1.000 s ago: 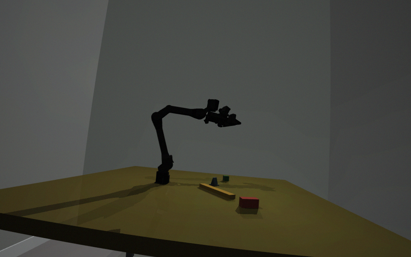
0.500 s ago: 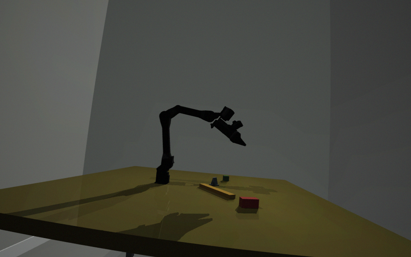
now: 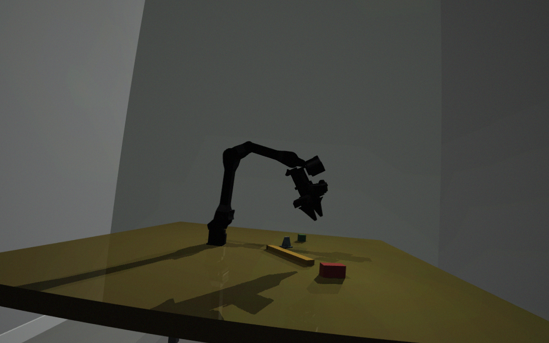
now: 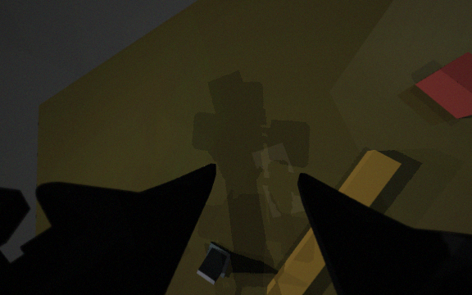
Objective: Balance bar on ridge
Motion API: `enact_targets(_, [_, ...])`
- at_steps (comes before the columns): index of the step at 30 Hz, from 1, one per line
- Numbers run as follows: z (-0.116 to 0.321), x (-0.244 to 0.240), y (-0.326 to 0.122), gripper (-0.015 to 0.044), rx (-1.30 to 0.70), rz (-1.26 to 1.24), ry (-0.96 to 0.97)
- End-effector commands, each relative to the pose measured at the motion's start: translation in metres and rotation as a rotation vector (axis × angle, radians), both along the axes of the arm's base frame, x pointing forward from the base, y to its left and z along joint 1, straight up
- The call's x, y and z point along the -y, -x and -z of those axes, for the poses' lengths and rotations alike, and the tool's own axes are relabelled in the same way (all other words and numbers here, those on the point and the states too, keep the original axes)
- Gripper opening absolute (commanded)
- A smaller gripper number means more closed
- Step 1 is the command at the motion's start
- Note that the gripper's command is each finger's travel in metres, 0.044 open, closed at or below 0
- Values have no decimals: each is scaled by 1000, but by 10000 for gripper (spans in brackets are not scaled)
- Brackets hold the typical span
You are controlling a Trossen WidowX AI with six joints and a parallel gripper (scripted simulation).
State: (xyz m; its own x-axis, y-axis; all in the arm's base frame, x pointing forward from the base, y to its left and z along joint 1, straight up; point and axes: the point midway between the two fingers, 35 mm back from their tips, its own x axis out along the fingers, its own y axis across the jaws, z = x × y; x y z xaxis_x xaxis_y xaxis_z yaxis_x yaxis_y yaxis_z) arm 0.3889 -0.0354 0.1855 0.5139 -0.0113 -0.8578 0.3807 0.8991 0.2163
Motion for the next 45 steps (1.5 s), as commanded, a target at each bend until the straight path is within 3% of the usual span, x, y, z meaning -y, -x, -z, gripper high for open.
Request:
enact_targets(1, [18,21,13,315,-113,106,-28])
enact_targets(14, [64,77,71,315,-489,456,-134])
enact_targets(27, [109,78,71,315,-494,461,-135])
enact_targets(45, [130,79,70,315,-494,461,-135])
